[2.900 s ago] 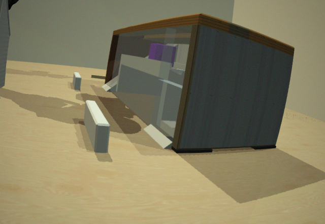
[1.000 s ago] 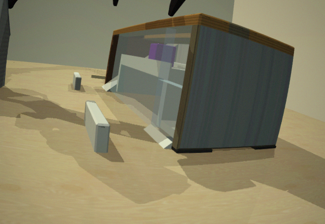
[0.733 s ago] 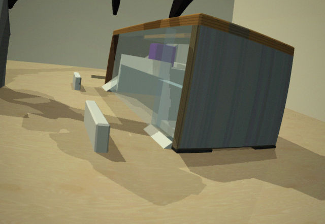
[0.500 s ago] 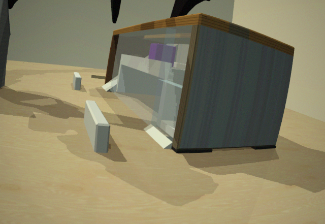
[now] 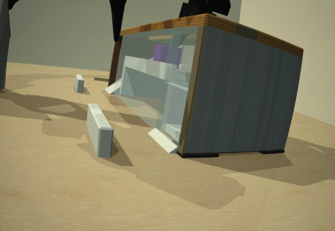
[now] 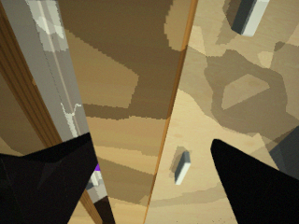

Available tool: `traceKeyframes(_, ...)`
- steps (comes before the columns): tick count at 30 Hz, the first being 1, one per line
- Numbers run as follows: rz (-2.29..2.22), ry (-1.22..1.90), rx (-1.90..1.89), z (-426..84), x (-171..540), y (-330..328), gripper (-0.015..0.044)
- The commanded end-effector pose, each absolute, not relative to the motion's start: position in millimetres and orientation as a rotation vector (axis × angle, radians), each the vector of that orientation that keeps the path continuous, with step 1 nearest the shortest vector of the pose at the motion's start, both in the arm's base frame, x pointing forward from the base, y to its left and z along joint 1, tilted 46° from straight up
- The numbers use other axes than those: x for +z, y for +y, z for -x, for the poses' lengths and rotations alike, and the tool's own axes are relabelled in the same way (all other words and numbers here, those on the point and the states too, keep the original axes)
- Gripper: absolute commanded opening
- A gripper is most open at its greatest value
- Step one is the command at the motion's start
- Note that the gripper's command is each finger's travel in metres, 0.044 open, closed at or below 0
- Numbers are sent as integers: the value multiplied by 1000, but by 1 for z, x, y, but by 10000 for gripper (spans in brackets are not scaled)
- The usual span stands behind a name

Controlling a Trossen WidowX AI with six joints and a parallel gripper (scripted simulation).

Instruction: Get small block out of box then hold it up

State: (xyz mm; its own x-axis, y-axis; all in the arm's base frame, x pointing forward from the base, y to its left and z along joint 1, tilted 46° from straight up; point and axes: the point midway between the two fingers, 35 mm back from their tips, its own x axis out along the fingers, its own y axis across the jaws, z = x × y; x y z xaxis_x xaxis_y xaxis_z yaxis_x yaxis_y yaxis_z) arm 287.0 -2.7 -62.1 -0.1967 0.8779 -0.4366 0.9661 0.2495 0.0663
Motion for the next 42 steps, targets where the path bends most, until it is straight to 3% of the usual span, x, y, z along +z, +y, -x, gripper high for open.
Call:
traceKeyframes(1,-1692,2153,-315,-284,-67,6,400)
traceKeyframes(42,-1687,2149,-311,-276,-37,37,400)
